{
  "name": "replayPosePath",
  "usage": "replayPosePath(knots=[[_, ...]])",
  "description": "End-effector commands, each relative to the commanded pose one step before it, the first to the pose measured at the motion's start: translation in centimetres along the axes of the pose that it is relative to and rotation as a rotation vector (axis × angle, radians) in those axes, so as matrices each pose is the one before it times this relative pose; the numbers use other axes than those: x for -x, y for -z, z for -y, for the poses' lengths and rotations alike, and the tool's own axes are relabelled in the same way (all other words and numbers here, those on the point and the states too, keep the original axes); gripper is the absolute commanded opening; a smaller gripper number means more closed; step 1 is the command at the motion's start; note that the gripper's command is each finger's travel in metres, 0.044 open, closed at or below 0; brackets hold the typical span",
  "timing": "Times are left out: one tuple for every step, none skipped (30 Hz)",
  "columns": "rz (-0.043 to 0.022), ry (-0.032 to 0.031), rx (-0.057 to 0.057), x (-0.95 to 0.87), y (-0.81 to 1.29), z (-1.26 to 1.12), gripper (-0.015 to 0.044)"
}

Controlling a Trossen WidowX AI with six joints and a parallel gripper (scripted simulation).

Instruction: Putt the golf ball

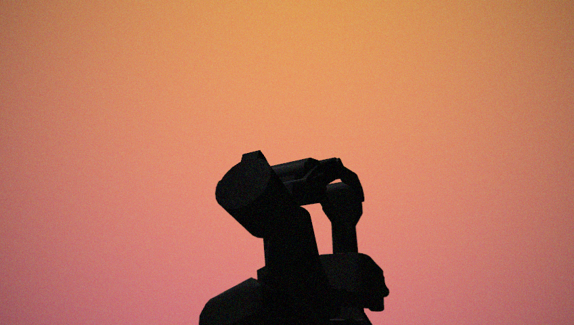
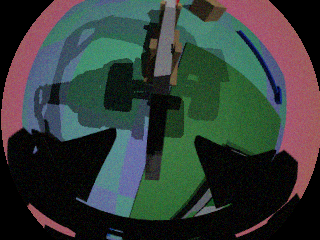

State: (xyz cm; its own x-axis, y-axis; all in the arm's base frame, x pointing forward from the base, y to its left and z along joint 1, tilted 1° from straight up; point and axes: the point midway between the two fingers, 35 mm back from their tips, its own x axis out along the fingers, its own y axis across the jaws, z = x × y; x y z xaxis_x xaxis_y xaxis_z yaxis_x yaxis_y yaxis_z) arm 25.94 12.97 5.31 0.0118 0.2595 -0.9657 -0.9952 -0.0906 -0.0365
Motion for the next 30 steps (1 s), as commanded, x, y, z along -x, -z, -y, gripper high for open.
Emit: replayPosePath(knots=[[-0.00514,-0.00438,-0.0027,-0.776,0.299,-0.089,0.044],[-0.00001,-0.00001,0.0,-0.153,0.042,-0.002,0.044],[-0.00001,-0.00001,0.0,-0.153,0.042,-0.003,0.044],[-0.00001,-0.00001,0.0,-0.153,0.042,-0.004,0.044],[-0.00001,-0.00001,0.0,-0.153,0.042,-0.005,0.044],[-0.00001,-0.00001,0.0,-0.152,0.042,-0.006,0.044],[0.0,-0.00001,0.0,-0.12,0.034,-0.006,0.044],[0.0,-0.00001,0.0,-0.073,0.021,-0.004,0.044],[0.0,0.0,0.0,-0.024,0.007,-0.001,0.044],[0.0,0.0,0.0,0.0,0.0,0.0,0.044],[0.00422,0.00107,0.0011,0.329,-0.162,0.035,0.0414],[0.0,0.0,0.0,0.0,0.0,0.0,0.0387],[0.0,0.0,0.0,0.0,0.0,0.0,0.0361],[0.0,0.0,0.0,0.0,0.0,0.0,0.0335],[0.0,0.0,0.0,0.0,0.0,0.0,0.0309],[0.0,0.0,0.0,0.0,0.0,0.0,0.0282],[0.0,0.0,0.0,0.0,0.0,0.0,0.0256],[0.0,0.0,0.0,0.0,0.0,0.0,0.023],[0.0,0.0,0.0,0.0,0.0,0.0,0.0204],[0.0,0.0,0.0,0.0,0.0,0.0,0.0177],[0.0,0.0,0.0,0.0,0.0,0.0,0.0151],[0.0,0.0,0.0,0.0,0.0,0.0,0.0125],[0.0,0.0,0.0,0.0,0.0,0.0,0.0099],[0.0,0.0,0.0,0.0,0.0,0.0,0.0072],[0.0,0.0,0.0,0.0,0.0,0.0,0.0046],[0.0,0.0,0.0,0.0,0.0,0.0,0.002],[0.0,0.0,0.0,0.0,0.0,0.0,0.0013],[0.0,0.0,0.0,0.0,0.0,0.0,0.0007],[0.0,0.0,0.0,0.0,0.0,0.0,0.0],[0.0,0.0,0.0,0.0,0.0,0.0,0.0]])
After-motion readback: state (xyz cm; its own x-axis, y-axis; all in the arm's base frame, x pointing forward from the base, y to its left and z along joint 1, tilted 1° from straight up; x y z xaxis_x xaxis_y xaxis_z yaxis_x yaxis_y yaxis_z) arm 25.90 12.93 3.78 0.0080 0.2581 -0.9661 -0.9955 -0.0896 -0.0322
